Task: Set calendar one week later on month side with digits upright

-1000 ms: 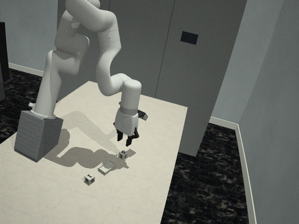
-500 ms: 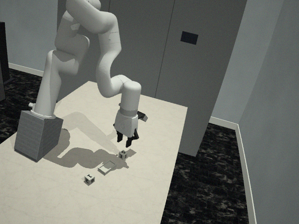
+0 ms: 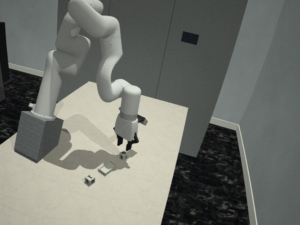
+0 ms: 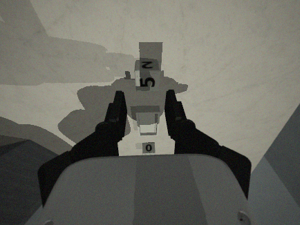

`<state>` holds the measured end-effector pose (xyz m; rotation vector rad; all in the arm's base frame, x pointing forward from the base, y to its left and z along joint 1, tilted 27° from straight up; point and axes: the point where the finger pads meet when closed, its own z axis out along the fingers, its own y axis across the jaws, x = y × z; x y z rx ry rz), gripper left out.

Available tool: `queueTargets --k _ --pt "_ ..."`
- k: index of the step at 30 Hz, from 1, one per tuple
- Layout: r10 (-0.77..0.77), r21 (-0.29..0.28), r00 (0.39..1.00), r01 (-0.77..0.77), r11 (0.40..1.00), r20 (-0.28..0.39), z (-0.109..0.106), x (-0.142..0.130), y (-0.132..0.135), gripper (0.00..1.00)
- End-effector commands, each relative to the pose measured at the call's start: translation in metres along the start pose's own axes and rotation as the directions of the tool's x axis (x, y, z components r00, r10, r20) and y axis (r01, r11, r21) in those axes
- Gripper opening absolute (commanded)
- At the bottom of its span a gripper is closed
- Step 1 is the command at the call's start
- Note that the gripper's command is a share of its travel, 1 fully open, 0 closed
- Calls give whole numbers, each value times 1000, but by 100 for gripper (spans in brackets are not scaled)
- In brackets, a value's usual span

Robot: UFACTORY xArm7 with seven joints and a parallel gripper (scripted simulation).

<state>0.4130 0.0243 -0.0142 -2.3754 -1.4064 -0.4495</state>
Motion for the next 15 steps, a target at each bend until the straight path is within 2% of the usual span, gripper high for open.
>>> queueTargets --k 1,15 --pt "0 -3 1000 0 1000 0 9 0 2 49" --pt "0 -4 1000 0 1000 0 24 0 3 49"
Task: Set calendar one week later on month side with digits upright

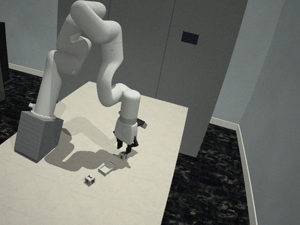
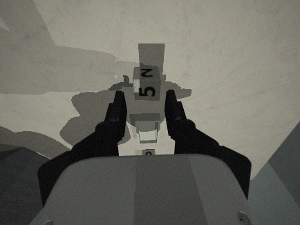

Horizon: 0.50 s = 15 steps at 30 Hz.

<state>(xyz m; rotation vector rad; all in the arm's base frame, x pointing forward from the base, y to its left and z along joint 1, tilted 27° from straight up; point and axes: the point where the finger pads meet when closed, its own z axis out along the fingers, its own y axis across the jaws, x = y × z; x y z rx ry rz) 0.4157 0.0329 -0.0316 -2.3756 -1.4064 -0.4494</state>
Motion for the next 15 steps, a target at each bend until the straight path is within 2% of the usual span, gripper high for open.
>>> queueTargets --k 1,15 --pt "0 -3 1000 0 1000 0 5 0 2 49" --pt "0 -3 1000 0 1000 0 8 0 2 49"
